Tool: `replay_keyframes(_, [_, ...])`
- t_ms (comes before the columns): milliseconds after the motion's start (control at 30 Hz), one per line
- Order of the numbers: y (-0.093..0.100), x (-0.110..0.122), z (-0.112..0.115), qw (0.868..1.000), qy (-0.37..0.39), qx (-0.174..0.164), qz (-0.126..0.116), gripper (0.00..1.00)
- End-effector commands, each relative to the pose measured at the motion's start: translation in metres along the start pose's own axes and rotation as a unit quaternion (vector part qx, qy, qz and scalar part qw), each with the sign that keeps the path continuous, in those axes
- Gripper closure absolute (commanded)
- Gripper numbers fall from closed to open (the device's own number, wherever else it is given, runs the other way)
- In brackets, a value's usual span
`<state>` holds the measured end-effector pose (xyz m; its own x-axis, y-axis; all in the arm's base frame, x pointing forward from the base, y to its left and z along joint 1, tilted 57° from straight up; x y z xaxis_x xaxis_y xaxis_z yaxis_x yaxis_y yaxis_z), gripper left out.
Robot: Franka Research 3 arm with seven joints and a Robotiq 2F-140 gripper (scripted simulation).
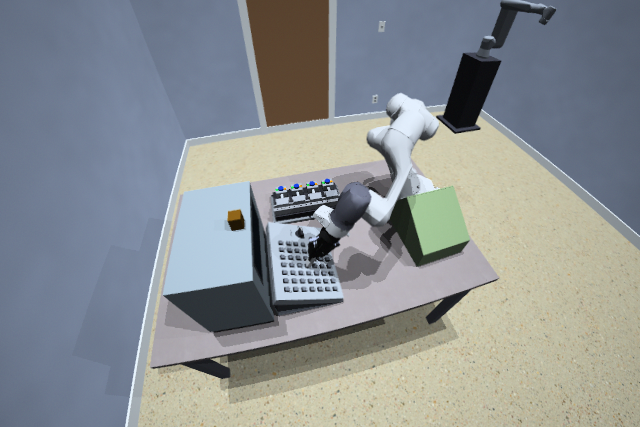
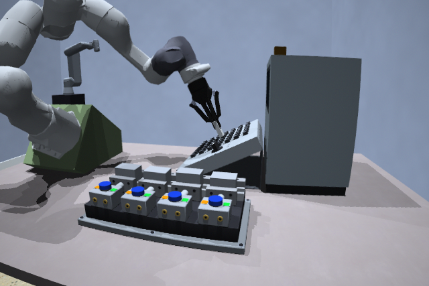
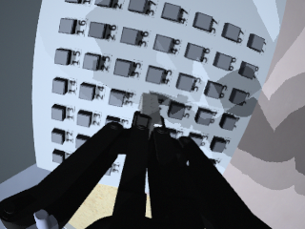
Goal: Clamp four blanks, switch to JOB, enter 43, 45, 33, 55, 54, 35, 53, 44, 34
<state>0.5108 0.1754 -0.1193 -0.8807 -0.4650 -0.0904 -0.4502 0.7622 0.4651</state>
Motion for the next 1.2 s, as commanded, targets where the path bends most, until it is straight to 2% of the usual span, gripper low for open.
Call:
replay_keyframes(0, [-0.0028, 0.0002, 0.0015, 1.000, 0.002, -0.001, -0.001, 1.00])
replay_keyframes(1167, [-0.0103, 0.0002, 0.0015, 1.000, 0.002, -0.001, -0.001, 1.00])
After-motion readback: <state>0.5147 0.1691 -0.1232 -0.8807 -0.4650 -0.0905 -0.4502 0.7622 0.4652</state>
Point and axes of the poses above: the point where the finger pads meet when closed, its own y axis back along the fingers, its own x axis across the jaws, z = x × y, the point moved 8 cm from there along y, back along the fingers, and after that the axes turned 13 degrees about y, right-handed, at the moved point
